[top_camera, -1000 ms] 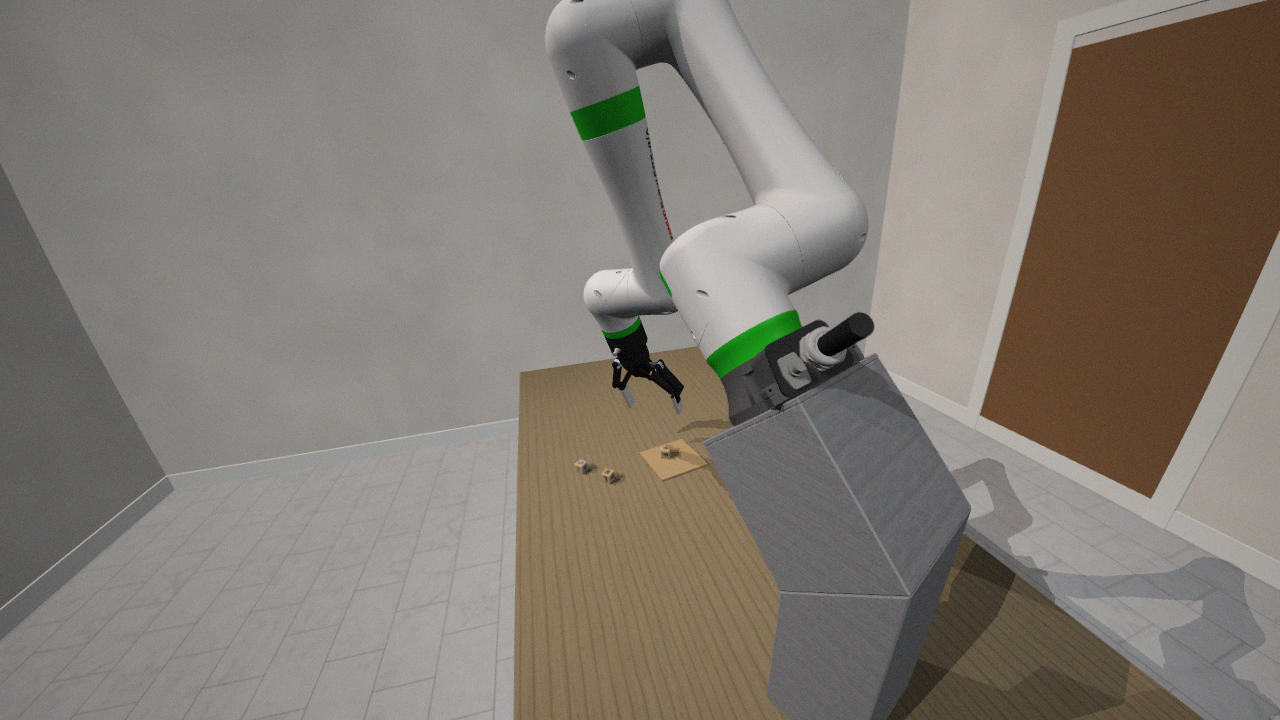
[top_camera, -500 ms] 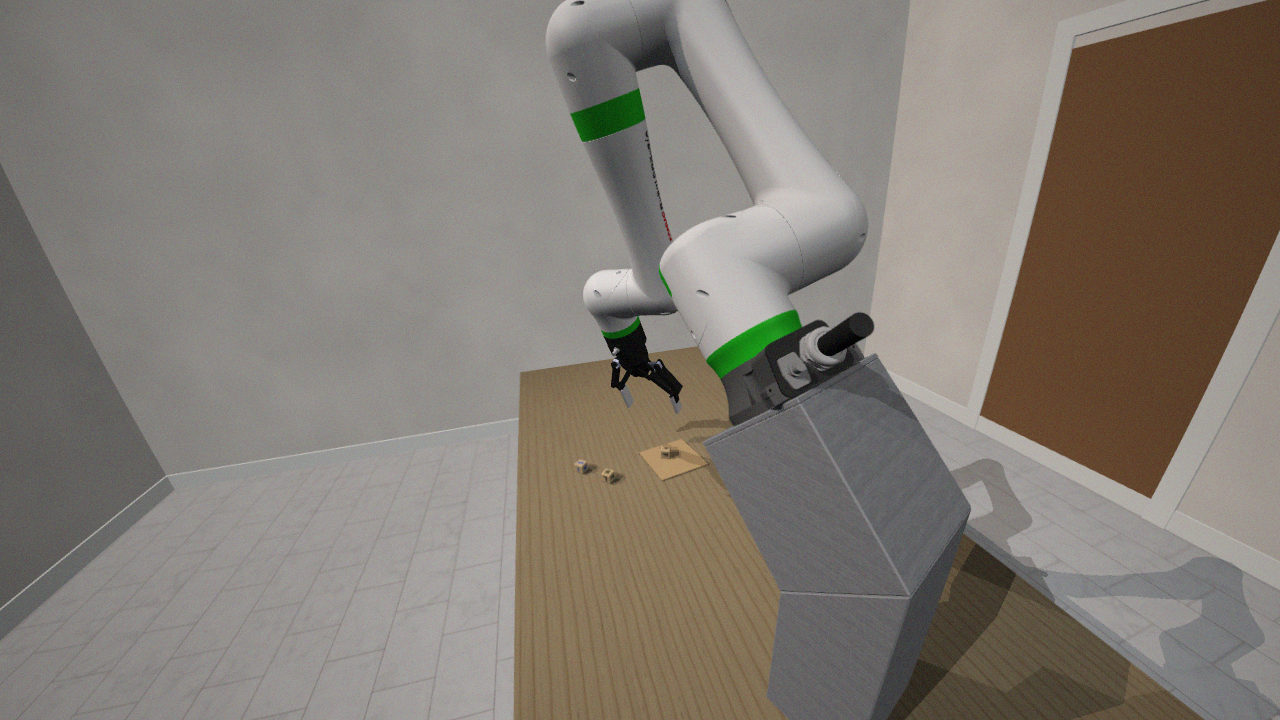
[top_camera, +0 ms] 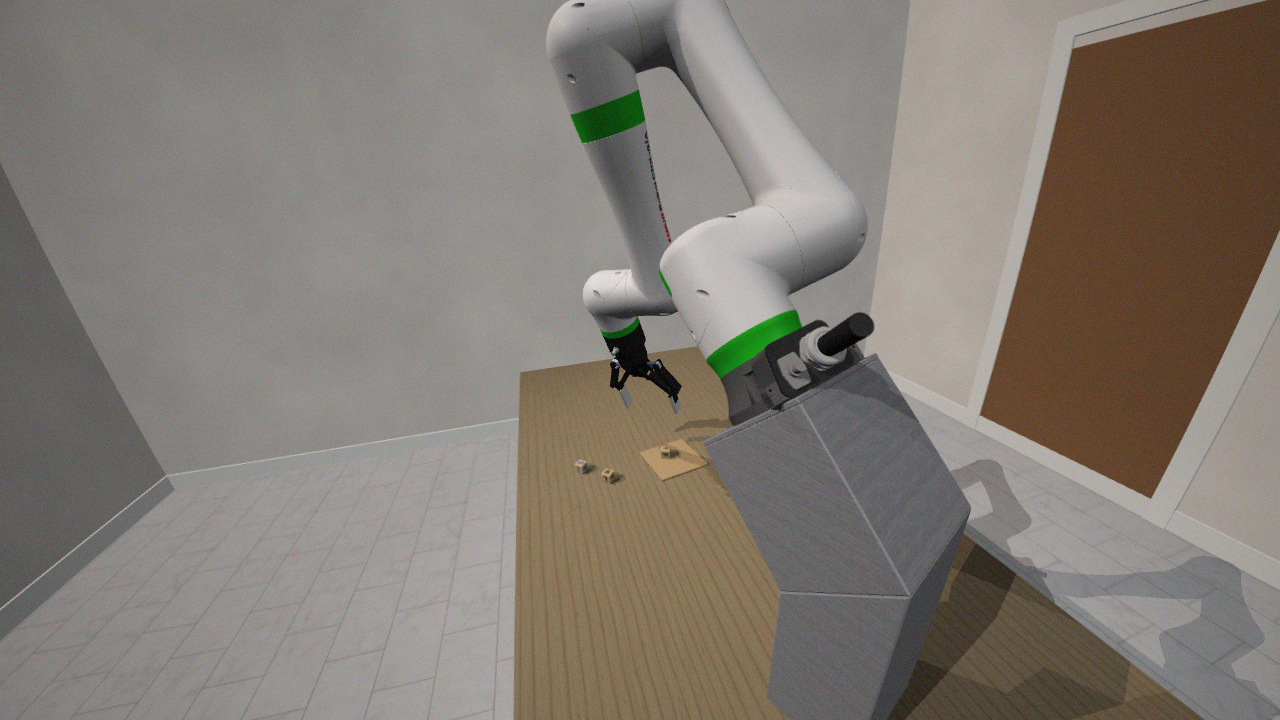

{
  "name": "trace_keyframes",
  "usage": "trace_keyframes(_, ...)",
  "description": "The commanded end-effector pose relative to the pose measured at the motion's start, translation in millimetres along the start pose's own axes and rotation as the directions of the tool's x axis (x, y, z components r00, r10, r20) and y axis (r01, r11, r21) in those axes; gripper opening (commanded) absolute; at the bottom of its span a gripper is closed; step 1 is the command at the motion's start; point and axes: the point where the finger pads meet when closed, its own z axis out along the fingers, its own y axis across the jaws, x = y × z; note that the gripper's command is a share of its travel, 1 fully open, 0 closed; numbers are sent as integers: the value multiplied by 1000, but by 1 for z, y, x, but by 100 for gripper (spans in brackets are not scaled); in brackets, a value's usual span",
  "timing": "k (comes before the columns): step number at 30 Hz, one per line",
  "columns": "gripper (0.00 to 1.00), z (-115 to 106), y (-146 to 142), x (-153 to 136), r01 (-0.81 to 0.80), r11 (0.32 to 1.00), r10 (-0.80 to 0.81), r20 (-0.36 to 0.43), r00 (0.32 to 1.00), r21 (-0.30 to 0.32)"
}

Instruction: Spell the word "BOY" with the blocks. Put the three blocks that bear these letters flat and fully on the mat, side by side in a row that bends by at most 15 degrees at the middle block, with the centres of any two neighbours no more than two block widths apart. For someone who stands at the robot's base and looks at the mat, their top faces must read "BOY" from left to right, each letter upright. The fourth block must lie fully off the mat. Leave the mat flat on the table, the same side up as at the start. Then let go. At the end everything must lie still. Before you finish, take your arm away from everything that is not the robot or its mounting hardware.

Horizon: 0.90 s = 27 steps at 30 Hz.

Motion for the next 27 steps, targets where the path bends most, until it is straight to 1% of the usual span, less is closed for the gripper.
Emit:
trace_keyframes(1, 100, 1, -2, 1, 2, 998, -3, 8, 1000, 58)
trace_keyframes(14, 100, 1, -2, 1, 2, 998, -3, 8, 1000, 58)
trace_keyframes(15, 100, 4, -9, 3, 11, 999, -12, 10, 1000, 53)
trace_keyframes(27, 100, 4, -9, 3, 11, 999, -12, 10, 1000, 53)
